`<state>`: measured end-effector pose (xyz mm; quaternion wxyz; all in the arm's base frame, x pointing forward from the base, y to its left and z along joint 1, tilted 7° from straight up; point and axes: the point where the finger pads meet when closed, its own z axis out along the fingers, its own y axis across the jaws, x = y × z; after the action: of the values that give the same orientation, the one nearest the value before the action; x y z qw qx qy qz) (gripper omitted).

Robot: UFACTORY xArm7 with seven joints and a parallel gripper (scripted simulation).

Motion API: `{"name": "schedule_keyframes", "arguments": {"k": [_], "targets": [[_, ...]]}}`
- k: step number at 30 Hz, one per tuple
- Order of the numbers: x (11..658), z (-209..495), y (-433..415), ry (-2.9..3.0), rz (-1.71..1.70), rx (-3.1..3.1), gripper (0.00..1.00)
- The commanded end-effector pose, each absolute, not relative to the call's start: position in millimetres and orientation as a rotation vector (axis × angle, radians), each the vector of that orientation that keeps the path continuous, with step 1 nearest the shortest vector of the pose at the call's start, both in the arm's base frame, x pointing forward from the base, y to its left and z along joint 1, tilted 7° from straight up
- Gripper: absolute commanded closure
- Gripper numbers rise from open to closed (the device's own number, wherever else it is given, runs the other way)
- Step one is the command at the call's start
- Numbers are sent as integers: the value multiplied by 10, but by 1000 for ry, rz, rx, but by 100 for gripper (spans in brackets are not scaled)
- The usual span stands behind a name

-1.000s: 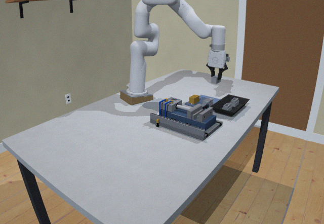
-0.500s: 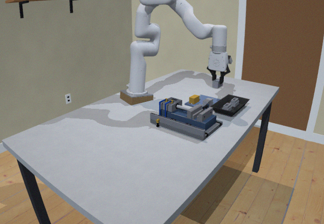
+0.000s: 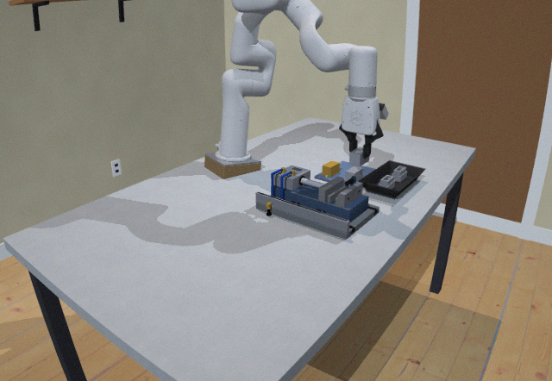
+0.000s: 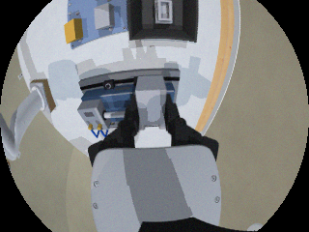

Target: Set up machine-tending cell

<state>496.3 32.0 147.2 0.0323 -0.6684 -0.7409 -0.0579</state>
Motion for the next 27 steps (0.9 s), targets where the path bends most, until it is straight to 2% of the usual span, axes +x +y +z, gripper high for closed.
{"name": "schedule_keyframes", "arguments": {"k": [1, 8, 27], "targets": [[5063, 1418, -83, -2286, -177, -2055, 100], [5082, 1300, -676, -2287, -158, -2058, 100], [5082, 1298, -685, -2286, -158, -2058, 100]]}}
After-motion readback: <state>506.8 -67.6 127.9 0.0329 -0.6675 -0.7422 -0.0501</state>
